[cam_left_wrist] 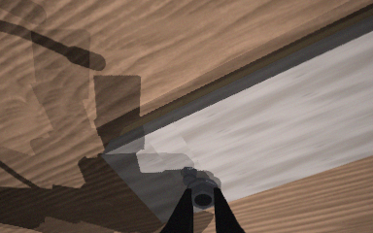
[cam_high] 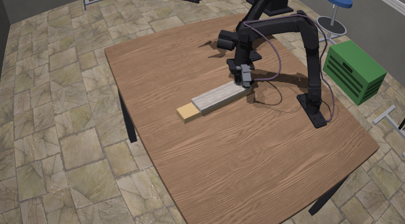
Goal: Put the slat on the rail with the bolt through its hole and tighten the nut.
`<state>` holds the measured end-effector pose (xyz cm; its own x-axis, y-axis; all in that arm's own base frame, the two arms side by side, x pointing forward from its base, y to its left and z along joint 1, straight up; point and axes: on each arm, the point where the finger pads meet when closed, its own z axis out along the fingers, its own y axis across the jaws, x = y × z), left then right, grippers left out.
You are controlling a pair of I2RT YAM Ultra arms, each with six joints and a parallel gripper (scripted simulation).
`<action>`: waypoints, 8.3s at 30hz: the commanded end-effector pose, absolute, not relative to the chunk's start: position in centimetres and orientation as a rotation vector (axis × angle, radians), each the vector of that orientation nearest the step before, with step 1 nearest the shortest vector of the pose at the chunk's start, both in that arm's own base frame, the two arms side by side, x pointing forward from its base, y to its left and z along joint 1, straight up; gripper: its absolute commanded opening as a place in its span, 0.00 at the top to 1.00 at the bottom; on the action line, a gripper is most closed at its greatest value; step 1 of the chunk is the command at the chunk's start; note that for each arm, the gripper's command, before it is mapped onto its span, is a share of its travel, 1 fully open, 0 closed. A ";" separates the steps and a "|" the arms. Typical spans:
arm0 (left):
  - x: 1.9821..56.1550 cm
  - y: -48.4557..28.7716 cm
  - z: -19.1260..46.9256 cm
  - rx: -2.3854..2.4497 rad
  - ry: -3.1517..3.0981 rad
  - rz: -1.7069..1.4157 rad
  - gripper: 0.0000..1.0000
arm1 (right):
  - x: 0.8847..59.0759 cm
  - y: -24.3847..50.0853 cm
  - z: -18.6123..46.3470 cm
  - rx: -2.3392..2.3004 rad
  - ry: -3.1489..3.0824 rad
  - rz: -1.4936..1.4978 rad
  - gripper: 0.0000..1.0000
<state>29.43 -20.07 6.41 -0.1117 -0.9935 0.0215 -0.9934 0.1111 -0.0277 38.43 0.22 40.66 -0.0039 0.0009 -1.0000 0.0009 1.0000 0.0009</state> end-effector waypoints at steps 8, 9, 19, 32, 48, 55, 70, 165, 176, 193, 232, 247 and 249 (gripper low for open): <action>29.0 -19.8 6.6 -2.089 2.343 -0.016 0.88 | 38.1 0.1 41.2 0.000 1.558 0.000 0.00; 29.0 -19.8 6.7 -2.089 2.343 -0.016 0.88 | 38.1 0.1 41.2 0.000 1.558 0.000 0.00; 29.0 -19.8 7.8 -2.089 2.343 -0.016 0.88 | 38.1 0.1 41.2 0.000 1.558 0.000 0.00; 29.1 -18.8 8.7 -2.093 2.339 -0.014 0.88 | 38.1 0.1 41.2 0.000 1.558 0.000 0.00; 29.2 -17.2 9.6 -2.093 2.339 -0.011 0.88 | 38.1 0.1 41.2 0.000 1.558 0.000 0.00; 29.2 -17.2 9.6 -2.096 2.337 -0.011 0.88 | 38.1 0.1 41.2 0.000 1.558 0.000 0.00; 29.0 -17.8 9.4 -2.095 2.337 -0.014 0.88 | 38.1 0.1 41.2 0.000 1.558 0.000 0.00; 28.4 -19.2 5.7 -2.094 2.338 -0.017 0.88 | 38.1 0.1 41.2 0.000 1.558 0.000 0.00; 28.3 -19.2 4.9 -2.094 2.338 -0.016 0.88 | 38.1 0.1 41.2 0.000 1.558 0.000 0.00; 28.2 -19.1 4.7 -2.083 2.336 -0.013 0.88 | 38.1 0.1 41.2 0.000 1.558 0.000 0.00; 28.2 -19.1 4.7 -1.582 2.698 -0.013 0.88 | 38.1 0.1 41.2 0.000 1.558 0.000 0.00; 28.2 -19.1 4.7 -1.162 2.903 -0.009 0.88 | 38.1 0.1 41.2 0.000 1.558 0.000 0.00; 28.2 -19.1 4.7 -1.162 2.903 -0.009 0.88 | 38.1 0.1 41.2 0.000 1.558 0.000 0.00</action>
